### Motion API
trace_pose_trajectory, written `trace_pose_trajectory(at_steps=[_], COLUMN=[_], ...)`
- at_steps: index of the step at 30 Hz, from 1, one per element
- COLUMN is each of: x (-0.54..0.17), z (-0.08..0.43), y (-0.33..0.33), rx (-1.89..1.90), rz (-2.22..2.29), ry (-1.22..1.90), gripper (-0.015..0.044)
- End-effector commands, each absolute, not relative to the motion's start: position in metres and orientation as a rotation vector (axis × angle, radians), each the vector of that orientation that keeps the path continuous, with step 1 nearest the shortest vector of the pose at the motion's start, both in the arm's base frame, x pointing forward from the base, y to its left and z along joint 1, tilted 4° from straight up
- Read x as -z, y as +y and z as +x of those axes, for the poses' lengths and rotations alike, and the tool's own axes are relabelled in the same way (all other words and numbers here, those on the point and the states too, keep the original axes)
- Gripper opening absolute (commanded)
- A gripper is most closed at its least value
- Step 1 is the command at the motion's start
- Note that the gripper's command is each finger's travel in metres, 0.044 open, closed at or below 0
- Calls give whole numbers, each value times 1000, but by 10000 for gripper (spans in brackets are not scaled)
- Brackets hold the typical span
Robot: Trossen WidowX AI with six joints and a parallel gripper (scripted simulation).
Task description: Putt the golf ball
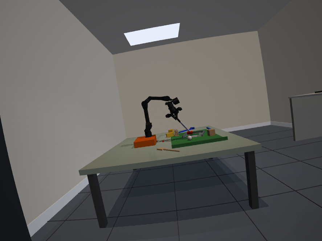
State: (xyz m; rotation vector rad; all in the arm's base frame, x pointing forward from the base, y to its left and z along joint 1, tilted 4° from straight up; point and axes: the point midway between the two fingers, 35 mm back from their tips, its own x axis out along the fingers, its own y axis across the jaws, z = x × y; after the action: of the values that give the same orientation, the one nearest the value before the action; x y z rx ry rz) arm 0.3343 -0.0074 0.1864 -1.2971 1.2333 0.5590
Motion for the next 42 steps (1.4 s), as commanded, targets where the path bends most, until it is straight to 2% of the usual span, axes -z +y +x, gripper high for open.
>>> trace_pose_trajectory(at_steps=[1, 15, 42], x=[-205, -270, -223], z=[337, 326, 329], y=[-33, -107, -110], rx=[-428, -34, -34], rz=[-1351, -1544, -1544], ry=[1306, 1576, 1576], gripper=[0, 0, 0])
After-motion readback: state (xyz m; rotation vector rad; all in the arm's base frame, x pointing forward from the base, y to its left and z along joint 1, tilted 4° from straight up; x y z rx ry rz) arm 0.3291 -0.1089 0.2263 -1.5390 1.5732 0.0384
